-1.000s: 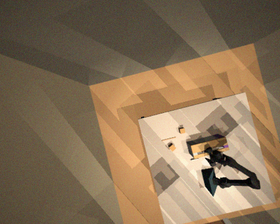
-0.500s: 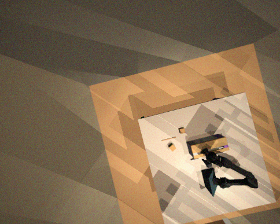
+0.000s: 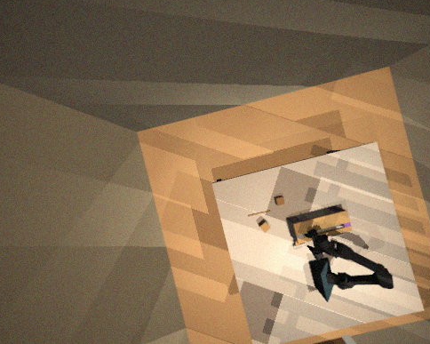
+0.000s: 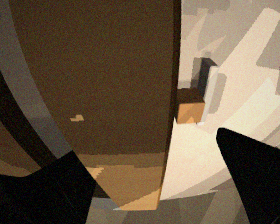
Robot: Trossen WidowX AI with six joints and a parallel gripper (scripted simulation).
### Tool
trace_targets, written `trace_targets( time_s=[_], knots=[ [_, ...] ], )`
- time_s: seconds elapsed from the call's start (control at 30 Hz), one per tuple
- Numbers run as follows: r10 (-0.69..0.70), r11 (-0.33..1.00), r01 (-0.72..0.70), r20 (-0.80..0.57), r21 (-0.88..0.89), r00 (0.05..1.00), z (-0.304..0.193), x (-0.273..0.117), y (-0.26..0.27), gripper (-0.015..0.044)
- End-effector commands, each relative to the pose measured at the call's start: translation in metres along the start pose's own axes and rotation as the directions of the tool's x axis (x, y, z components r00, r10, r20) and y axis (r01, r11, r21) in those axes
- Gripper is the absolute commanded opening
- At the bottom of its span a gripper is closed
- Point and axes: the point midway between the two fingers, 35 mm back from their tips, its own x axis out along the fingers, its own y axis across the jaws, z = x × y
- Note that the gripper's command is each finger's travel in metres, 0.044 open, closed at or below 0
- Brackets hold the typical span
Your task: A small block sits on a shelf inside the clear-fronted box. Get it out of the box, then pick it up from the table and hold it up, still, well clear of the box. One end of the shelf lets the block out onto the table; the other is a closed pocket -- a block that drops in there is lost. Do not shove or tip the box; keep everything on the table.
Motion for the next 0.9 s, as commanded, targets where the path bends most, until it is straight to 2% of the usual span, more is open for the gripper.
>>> trace_targets(
  time_s=[0.0, 0.1, 0.23, 0.27, 0.37, 0.47, 0.57, 0.67, 0.77, 0.87],
  knots=[
    [0.009, 1.0, -0.009, -0.008, -0.002, 1.0, -0.013, -0.031, 0.001, 0.04],
    [0.007, 1.0, -0.007, -0.006, -0.006, 1.0, -0.018, -0.05, -0.001, 0.04],
    [0.019, 1.0, -0.02, -0.008, -0.015, 1.0, -0.018, -0.045, 0.0, 0.04],
    [0.02, 0.999, -0.021, -0.005, -0.03, 1.0, -0.018, -0.045, 0.0, 0.0374],
    [0.031, 0.983, -0.028, 0.016, -0.18, 0.999, -0.02, -0.047, -0.005, 0.0295],
    [0.049, 0.892, -0.025, 0.04, -0.451, 0.998, -0.023, -0.046, -0.008, 0.0285],
    [0.07, 0.703, -0.002, 0.066, -0.711, 0.995, -0.027, -0.045, -0.011, 0.0285],
    [0.092, 0.446, 0.041, 0.091, -0.894, 0.992, -0.031, -0.045, -0.014, 0.0285],
    [0.115, 0.146, 0.098, 0.115, -0.984, 0.987, -0.035, -0.044, -0.016, 0.0285],
    [0.139, -0.167, 0.161, 0.138, -0.973, 0.981, -0.039, -0.044, -0.019, 0.0285]
  ],
)
